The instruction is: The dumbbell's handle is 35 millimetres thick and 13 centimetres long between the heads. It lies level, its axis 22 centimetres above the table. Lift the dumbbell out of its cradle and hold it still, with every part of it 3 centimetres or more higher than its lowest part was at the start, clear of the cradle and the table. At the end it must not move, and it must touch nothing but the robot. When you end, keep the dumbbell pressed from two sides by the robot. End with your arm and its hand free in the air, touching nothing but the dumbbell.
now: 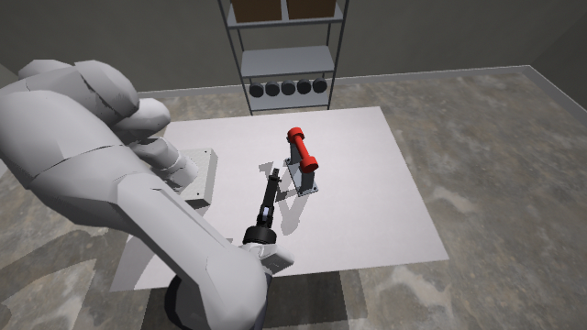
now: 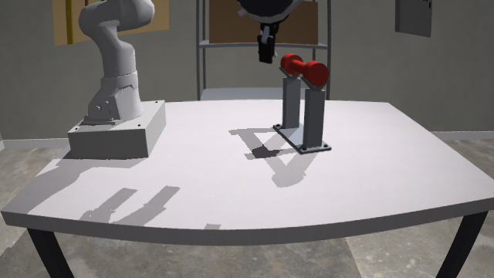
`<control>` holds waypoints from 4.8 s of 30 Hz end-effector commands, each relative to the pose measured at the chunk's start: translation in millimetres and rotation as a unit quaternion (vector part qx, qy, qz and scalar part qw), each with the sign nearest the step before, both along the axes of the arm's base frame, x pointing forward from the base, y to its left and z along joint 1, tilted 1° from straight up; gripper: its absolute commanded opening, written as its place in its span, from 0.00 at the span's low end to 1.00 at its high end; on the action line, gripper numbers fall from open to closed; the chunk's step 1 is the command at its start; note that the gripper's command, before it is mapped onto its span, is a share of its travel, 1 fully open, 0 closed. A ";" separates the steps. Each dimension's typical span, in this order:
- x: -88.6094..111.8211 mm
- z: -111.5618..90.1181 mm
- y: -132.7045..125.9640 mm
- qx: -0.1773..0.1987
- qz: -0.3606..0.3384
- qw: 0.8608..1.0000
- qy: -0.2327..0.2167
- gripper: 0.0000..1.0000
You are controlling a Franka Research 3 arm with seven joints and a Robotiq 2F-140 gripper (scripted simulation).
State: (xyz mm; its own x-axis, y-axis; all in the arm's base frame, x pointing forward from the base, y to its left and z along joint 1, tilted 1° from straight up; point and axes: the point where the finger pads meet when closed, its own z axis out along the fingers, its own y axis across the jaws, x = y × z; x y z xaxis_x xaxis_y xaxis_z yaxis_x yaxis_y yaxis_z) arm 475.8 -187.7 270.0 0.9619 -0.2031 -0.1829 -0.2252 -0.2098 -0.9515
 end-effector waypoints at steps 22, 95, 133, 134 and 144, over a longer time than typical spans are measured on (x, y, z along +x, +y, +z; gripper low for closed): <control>0.6 0.0 3.4 -0.006 0.005 1.000 0.009 1.00; 88.6 51.9 176.8 -0.643 0.125 0.752 0.073 1.00; 86.2 -41.7 181.3 -0.555 0.494 0.644 -0.181 1.00; 86.1 -47.2 183.5 -0.547 0.509 0.635 -0.195 1.00; 86.6 -54.3 188.3 -0.501 0.578 0.583 -0.272 1.00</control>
State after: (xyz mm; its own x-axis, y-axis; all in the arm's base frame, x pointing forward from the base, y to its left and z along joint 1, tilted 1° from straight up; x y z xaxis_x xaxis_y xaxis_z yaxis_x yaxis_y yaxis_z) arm 557.5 -0.7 215.7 0.6251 0.7578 -0.1870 0.7640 -0.6431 -0.0524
